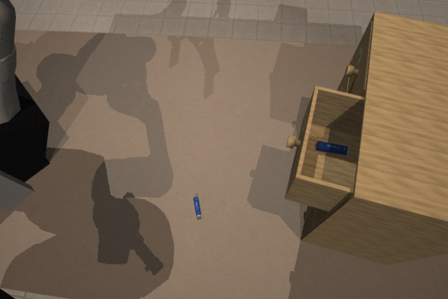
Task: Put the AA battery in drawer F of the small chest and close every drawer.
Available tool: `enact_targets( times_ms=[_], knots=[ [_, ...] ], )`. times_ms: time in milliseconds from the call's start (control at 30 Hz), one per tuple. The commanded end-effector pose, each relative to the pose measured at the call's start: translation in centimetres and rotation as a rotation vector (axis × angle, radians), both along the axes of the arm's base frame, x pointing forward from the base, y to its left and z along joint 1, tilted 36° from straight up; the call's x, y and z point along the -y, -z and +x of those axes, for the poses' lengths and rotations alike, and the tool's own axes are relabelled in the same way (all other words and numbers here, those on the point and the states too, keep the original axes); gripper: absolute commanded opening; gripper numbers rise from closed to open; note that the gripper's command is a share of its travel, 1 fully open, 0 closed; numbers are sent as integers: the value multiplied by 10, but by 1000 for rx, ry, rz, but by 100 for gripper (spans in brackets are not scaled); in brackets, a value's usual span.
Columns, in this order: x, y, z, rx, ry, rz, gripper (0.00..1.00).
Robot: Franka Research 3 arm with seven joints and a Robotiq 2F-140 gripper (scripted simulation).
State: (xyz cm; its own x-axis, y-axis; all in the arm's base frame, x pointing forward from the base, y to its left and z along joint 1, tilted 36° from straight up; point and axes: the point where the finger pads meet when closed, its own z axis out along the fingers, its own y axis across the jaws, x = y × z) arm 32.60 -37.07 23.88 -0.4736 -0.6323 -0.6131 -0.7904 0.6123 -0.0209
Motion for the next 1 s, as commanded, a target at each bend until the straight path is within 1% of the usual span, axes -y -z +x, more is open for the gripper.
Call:
enact_targets(
  times_ms=[0, 567, 600, 967],
  knots=[
    [4, 0, -1, -34, 47, 13, 100],
    [4, 0, -1, -34, 47, 13, 100],
    [16, 13, -7, -98, 151, 63, 100],
    [16, 13, -7, -98, 151, 63, 100]
  ],
)
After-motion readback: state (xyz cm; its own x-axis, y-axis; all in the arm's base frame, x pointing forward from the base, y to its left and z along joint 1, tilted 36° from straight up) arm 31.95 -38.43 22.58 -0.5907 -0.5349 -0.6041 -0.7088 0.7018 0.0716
